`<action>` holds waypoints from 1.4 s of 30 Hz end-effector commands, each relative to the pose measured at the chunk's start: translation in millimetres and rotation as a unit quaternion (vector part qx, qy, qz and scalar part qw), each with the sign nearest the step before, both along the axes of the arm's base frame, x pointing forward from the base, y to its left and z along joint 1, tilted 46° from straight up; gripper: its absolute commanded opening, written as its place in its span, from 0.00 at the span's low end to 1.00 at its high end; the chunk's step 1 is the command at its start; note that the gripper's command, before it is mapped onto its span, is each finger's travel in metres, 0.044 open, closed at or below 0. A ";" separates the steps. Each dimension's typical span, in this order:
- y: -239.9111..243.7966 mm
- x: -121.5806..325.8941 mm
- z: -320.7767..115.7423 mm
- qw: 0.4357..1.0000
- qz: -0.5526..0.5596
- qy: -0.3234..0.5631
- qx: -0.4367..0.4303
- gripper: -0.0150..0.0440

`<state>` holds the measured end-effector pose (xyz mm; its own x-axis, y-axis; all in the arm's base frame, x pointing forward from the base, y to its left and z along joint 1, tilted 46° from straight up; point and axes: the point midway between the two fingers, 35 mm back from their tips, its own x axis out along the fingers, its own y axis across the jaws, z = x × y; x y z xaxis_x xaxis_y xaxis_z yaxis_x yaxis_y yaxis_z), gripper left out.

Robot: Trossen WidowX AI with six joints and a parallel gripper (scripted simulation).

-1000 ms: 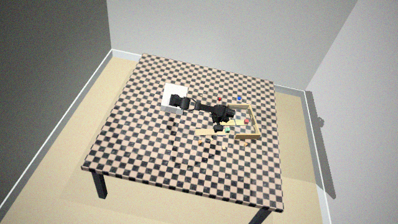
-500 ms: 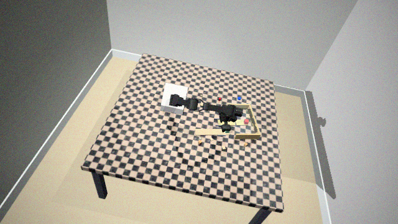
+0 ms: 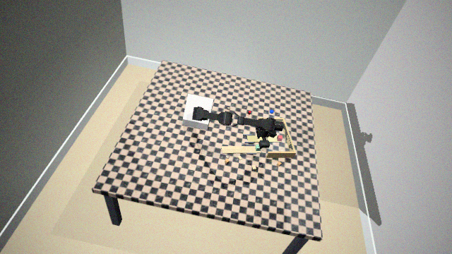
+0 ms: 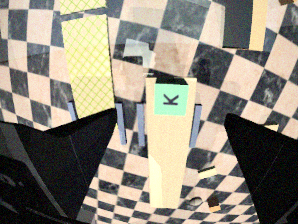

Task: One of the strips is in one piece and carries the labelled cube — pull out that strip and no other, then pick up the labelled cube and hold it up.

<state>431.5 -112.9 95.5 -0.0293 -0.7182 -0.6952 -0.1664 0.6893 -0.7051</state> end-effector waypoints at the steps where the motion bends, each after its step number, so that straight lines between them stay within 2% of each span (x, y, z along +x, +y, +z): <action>1: -1.5 2.7 -1.4 1.000 -0.001 -0.001 -0.001 0.82; 4: -5.0 2.9 -4.8 1.000 -0.001 -0.001 0.000 0.69; 5: -6.2 2.9 -5.9 1.000 -0.001 -0.001 0.000 0.68; 35: -38.7 0.3 -36.5 1.000 -0.001 -0.001 -0.002 0.68; 39: -37.2 0.2 -34.9 1.000 -0.003 -0.001 0.000 0.50; 42: -37.2 0.2 -34.9 1.000 -0.003 -0.001 0.000 0.47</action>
<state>431.6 -150.1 60.3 -0.0323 -0.7187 -0.6946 -0.1611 0.6896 -0.7060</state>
